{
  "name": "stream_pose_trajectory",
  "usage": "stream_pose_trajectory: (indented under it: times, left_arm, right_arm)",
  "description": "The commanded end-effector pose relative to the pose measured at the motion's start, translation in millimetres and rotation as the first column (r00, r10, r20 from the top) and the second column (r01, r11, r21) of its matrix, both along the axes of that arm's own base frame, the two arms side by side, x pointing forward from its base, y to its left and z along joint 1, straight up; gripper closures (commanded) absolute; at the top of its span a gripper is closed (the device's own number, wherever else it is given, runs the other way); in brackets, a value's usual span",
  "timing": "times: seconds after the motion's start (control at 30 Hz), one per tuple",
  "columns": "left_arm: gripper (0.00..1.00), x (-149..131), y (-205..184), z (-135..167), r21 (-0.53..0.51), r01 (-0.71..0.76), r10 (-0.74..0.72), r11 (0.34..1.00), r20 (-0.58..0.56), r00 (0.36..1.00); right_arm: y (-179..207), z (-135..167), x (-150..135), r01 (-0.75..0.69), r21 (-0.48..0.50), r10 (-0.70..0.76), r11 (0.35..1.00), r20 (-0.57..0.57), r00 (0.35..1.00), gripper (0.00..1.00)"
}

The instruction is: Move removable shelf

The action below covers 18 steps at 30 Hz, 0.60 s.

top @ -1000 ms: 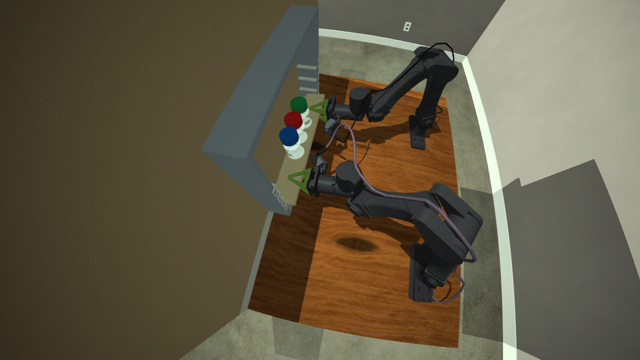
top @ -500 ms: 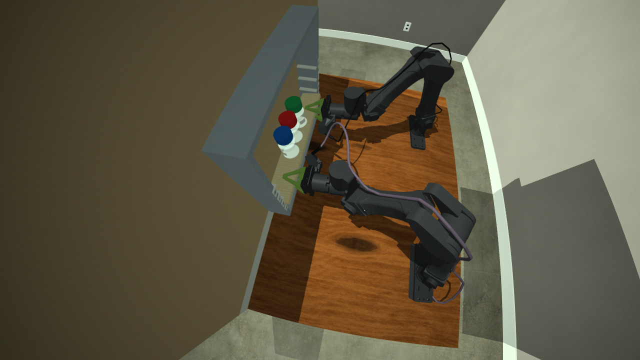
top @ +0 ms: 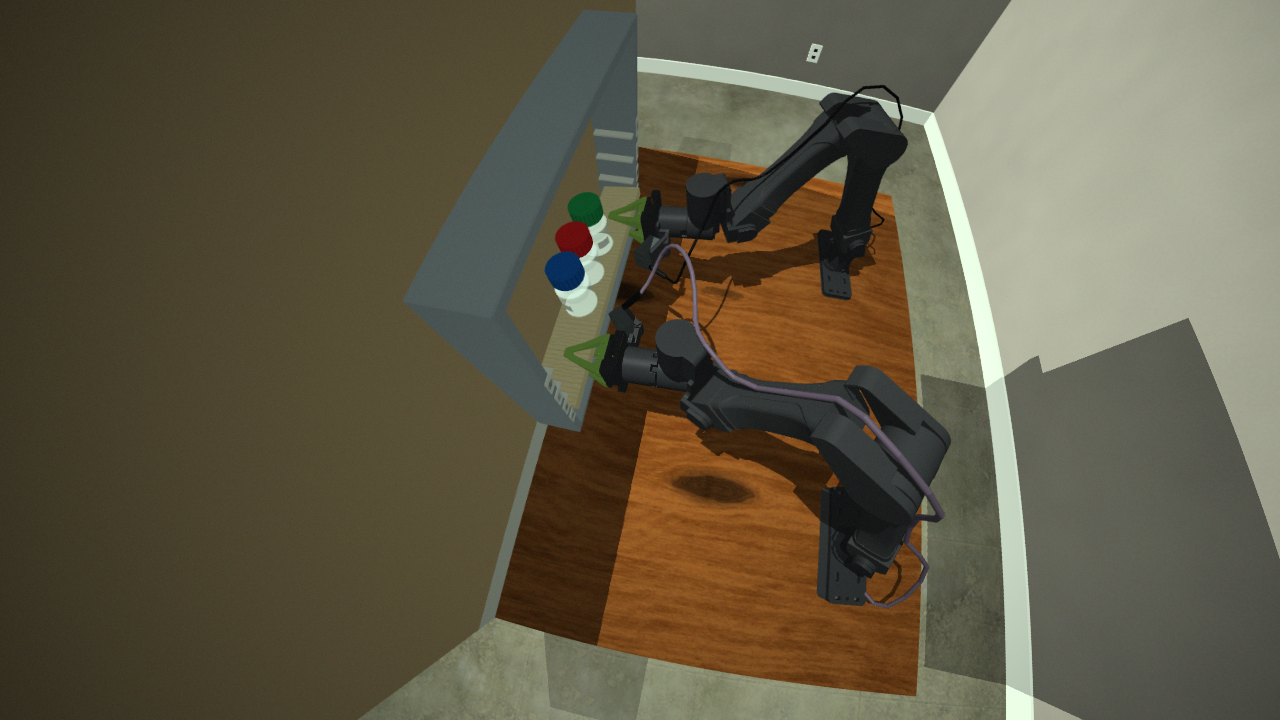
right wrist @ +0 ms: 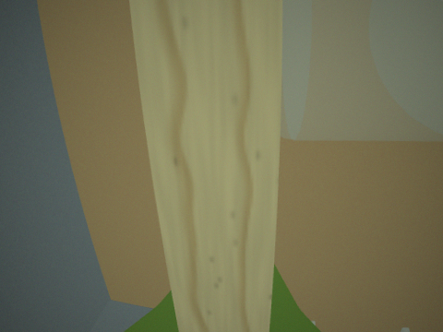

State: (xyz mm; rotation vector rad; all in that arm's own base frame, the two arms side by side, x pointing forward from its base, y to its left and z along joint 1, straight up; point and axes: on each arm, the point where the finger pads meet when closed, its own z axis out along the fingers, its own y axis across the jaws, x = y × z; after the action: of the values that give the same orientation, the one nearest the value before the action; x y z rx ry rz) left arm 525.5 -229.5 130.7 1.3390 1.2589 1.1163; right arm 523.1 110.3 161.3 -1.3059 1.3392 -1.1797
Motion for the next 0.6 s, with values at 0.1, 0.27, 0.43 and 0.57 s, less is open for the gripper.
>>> stream_pose_trajectory:
  times: [0.1, 0.27, 0.43, 0.57]
  left_arm:
    - [1.00, 12.9, 1.1, 52.2, -0.017, -0.006, 0.008, 1.000, 0.130, 0.991]
    - [1.00, 12.9, 1.1, 53.5, -0.017, -0.006, 0.008, 1.000, 0.130, 0.991]
    - [1.00, 12.9, 1.1, 54.9, -0.017, -0.006, 0.008, 1.000, 0.130, 0.991]
    - [1.00, 12.9, 1.1, 56.0, -0.017, -0.006, 0.008, 1.000, 0.130, 0.991]
  right_arm:
    - [-2.8, 55.9, 11.8, 0.006, 0.012, -0.007, 1.000, 0.144, 0.990, 1.00]
    - [-2.8, 57.3, 11.8, 0.006, 0.012, -0.007, 1.000, 0.144, 0.990, 1.00]
    - [-2.8, 58.7, 11.8, 0.006, 0.012, -0.007, 1.000, 0.144, 0.990, 1.00]
    - [-2.8, 59.9, 11.8, 0.006, 0.012, -0.007, 1.000, 0.144, 0.990, 1.00]
